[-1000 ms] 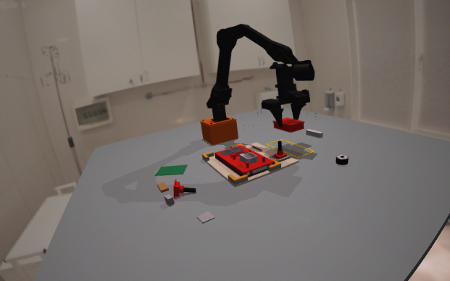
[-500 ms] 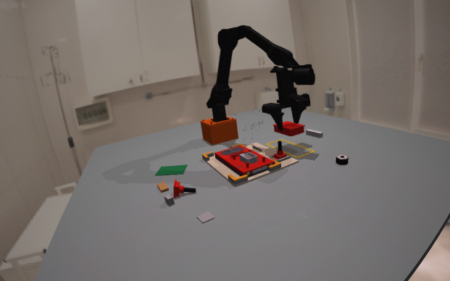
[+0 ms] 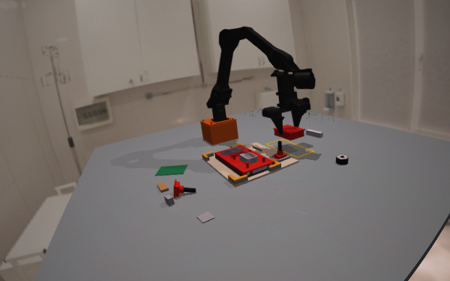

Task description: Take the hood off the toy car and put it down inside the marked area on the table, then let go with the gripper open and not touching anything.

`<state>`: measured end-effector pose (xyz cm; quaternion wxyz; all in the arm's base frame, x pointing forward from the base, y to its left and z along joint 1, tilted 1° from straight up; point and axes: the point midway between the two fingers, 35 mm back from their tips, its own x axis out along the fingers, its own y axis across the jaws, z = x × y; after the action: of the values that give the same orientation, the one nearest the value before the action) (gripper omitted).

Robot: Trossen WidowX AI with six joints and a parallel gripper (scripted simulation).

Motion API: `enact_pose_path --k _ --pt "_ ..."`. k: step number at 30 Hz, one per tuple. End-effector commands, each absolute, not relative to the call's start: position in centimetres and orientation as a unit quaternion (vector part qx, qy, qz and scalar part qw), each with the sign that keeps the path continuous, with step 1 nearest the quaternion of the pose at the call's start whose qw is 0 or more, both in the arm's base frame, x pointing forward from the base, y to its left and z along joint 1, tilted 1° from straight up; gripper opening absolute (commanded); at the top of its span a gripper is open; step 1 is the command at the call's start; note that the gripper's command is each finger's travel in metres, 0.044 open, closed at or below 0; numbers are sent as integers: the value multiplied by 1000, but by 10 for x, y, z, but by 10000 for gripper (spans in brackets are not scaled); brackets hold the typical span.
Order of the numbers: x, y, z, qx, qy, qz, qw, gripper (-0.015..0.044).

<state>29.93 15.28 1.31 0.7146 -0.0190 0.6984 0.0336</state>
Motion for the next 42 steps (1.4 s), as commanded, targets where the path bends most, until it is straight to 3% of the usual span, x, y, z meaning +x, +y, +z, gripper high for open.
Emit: enact_pose_path --k 1,42 --pt "298 153 8 -17 700 32 714 0" --pt "297 152 -20 -17 700 32 713 0"
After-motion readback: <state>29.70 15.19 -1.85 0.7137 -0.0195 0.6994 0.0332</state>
